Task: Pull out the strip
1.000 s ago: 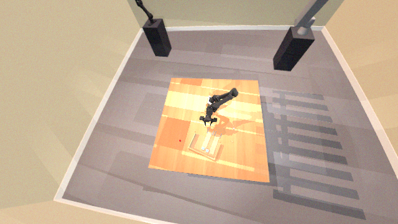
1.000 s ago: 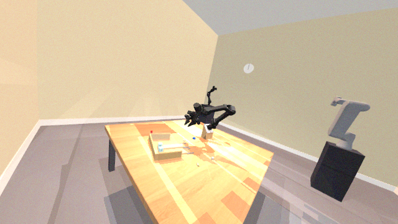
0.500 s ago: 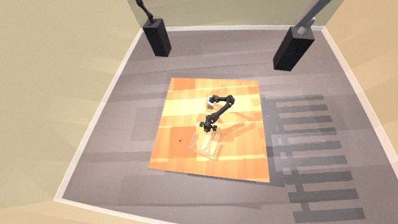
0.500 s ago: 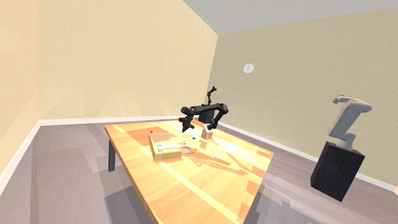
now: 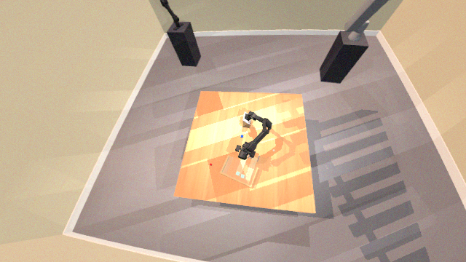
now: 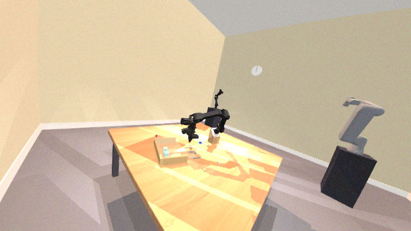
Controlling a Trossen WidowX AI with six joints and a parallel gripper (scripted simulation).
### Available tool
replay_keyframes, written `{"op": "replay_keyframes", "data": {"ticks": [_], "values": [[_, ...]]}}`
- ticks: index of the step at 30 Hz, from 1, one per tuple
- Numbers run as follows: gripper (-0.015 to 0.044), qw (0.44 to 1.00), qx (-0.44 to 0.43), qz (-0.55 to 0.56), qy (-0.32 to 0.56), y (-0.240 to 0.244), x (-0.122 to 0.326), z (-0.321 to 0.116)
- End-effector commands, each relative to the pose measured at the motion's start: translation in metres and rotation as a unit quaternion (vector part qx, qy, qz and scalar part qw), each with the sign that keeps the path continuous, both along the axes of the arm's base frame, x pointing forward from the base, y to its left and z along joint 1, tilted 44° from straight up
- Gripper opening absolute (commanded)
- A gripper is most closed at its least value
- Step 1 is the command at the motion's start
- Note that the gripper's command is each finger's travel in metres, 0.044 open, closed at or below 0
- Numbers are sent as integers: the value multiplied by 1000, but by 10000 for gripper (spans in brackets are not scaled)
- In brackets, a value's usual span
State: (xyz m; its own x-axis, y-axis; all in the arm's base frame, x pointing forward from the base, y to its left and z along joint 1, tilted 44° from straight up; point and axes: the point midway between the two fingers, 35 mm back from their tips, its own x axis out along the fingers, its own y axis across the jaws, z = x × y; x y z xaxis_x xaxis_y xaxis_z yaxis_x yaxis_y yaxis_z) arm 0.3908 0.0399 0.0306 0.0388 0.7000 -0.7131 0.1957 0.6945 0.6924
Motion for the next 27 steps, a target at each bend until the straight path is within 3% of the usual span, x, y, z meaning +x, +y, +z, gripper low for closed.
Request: {"op": "replay_keyframes", "data": {"ticks": [1,27], "values": [[0,1000,-2,2,3,1,1,-3],[0,1000,-2,2,3,32,5,-32]]}}
